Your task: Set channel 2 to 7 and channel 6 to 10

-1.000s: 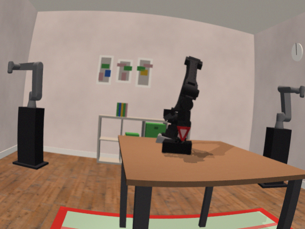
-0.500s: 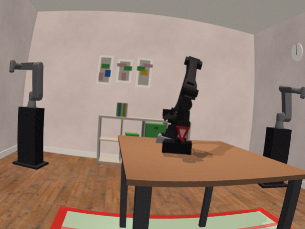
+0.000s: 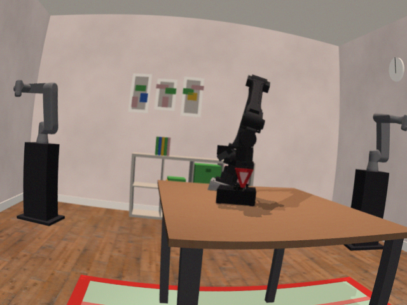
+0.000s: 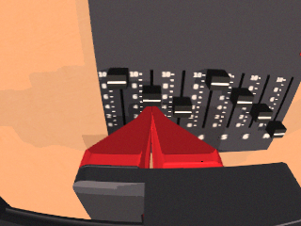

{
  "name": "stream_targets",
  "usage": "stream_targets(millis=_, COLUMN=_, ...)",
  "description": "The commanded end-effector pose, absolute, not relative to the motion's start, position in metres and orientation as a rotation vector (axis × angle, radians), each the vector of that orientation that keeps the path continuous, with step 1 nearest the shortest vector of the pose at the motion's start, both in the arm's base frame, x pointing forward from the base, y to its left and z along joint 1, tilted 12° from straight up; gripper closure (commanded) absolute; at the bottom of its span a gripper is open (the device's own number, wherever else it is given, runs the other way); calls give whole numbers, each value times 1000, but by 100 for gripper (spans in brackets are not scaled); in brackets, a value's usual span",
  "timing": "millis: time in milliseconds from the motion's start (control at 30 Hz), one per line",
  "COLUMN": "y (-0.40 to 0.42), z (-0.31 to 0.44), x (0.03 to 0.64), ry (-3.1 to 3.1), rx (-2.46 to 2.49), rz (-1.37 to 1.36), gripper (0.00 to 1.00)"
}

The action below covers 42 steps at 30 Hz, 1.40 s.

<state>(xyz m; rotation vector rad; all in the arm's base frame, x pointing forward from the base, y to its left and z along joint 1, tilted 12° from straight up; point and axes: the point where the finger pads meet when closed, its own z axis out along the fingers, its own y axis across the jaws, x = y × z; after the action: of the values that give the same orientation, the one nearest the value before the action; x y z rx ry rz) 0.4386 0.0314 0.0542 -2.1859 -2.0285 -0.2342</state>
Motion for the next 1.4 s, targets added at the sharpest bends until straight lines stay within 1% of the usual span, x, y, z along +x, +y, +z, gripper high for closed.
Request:
stream_targets(millis=0, y=23, z=55, x=445, ry=-2024, rx=-2212, rz=-246, gripper=100)
stream_targets(millis=267, y=37, z=62, x=449, ry=-2042, rx=-2201, rz=-259, gripper=100)
stream_targets(millis=667, y=34, z=70, x=454, ry=-2044, rx=-2210, rz=-276, gripper=100)
stream_targets(millis=767, y=30, z=89, x=462, ry=-2059, rx=-2222, rz=-313, gripper=100)
stream_targets(millis=1033, y=23, z=112, x=460, ry=-2068, rx=-2217, rz=-315, gripper=100)
stream_targets(millis=1233, y=20, z=113, x=460, ry=-2055, rx=-2214, rz=-292, gripper=100)
stream_targets(millis=1267, y=22, z=98, x=438, ry=-2030, rx=-2197, rz=-238, gripper=100)
stream_targets(millis=1367, y=22, z=115, x=450, ry=-2052, rx=-2209, rz=-282, gripper=100)
